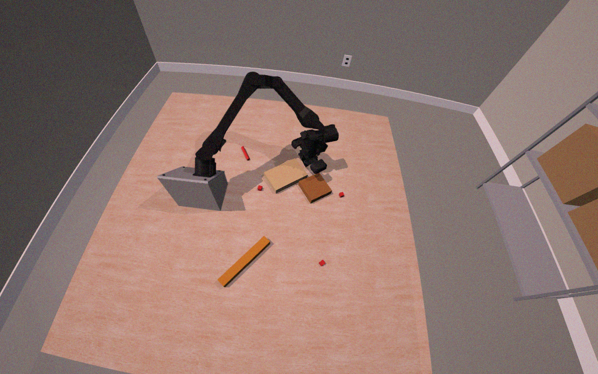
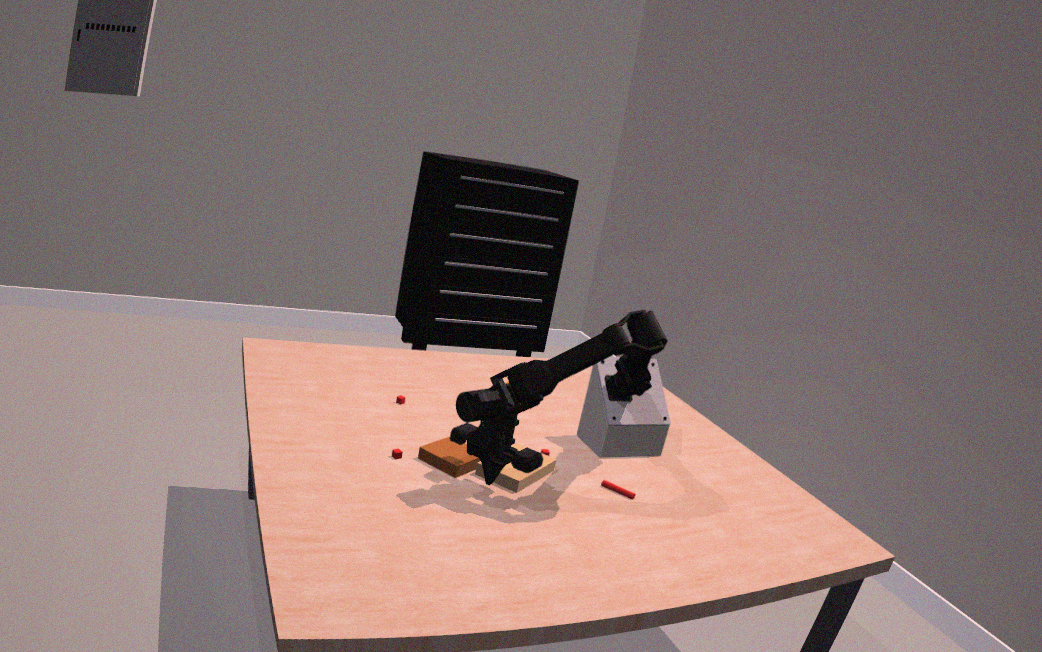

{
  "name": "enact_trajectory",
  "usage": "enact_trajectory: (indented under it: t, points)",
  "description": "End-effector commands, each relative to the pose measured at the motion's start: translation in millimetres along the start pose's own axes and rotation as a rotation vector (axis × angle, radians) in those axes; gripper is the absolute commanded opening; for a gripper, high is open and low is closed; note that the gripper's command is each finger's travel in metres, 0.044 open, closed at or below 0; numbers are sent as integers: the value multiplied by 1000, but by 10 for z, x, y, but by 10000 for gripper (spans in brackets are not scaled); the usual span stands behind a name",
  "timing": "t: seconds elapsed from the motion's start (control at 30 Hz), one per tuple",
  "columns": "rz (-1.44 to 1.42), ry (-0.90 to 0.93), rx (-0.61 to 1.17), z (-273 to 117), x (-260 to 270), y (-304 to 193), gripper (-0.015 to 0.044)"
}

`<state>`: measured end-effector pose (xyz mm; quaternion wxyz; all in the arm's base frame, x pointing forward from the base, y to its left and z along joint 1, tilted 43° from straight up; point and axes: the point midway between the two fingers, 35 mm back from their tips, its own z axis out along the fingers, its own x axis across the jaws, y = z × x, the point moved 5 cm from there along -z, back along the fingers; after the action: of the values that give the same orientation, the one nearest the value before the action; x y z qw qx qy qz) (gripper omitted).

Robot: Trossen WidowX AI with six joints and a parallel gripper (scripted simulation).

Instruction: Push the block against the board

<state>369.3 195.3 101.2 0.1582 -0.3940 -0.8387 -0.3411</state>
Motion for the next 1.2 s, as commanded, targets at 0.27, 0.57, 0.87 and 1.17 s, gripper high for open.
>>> enact_trajectory:
  t: [0.27, 0.57, 0.87, 1.17]
  points:
    - [8, -3, 8, 27, -10, -152, 0]
    - [9, -3, 8, 28, -12, -250, 0]
    - [9, -3, 9, 28, -12, -350, 0]
    - [10, -3, 9, 29, -11, -451, 0]
